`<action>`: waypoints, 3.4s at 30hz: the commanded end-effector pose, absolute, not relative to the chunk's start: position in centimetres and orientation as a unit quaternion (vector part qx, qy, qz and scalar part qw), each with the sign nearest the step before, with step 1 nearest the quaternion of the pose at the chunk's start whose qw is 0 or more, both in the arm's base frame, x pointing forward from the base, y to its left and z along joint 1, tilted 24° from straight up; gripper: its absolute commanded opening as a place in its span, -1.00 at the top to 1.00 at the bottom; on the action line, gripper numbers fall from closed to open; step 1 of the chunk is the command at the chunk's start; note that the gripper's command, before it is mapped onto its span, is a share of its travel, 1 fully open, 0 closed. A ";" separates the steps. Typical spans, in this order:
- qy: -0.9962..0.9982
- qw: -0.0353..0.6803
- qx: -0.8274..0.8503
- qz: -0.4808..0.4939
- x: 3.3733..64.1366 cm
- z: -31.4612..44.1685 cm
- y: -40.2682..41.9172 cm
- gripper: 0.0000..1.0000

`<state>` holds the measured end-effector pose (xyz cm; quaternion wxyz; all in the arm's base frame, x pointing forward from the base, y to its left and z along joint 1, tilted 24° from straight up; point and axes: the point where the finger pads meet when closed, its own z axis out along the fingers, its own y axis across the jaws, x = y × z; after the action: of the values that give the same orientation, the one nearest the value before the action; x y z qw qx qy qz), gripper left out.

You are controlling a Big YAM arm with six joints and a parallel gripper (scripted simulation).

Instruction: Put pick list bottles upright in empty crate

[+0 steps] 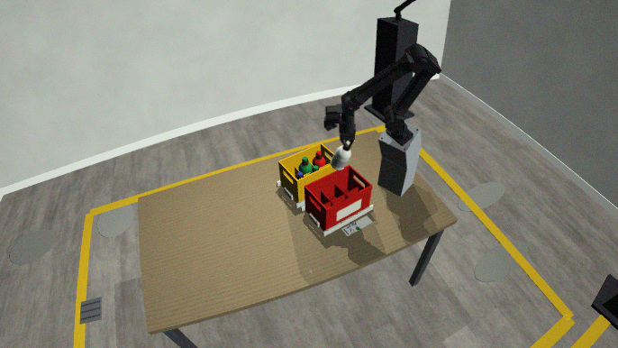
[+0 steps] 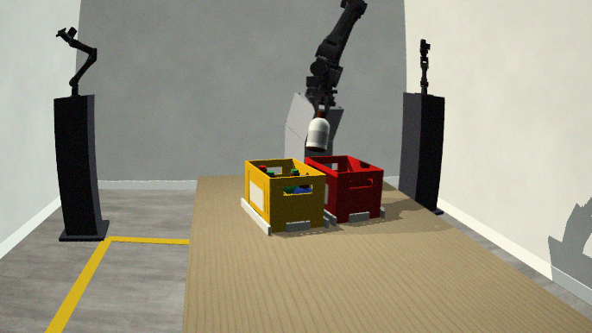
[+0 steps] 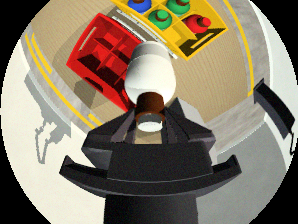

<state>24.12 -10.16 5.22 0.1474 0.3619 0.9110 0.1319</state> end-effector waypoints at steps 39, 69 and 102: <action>0.907 0.191 0.354 0.122 26.1 6.0 -10.0 1.00; 0.909 0.175 0.357 0.125 25.1 4.0 -9.3 1.00; 0.908 0.184 0.355 0.123 26.7 4.9 -10.2 1.00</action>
<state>24.12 -8.93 3.00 0.1531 0.3628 0.9100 0.1300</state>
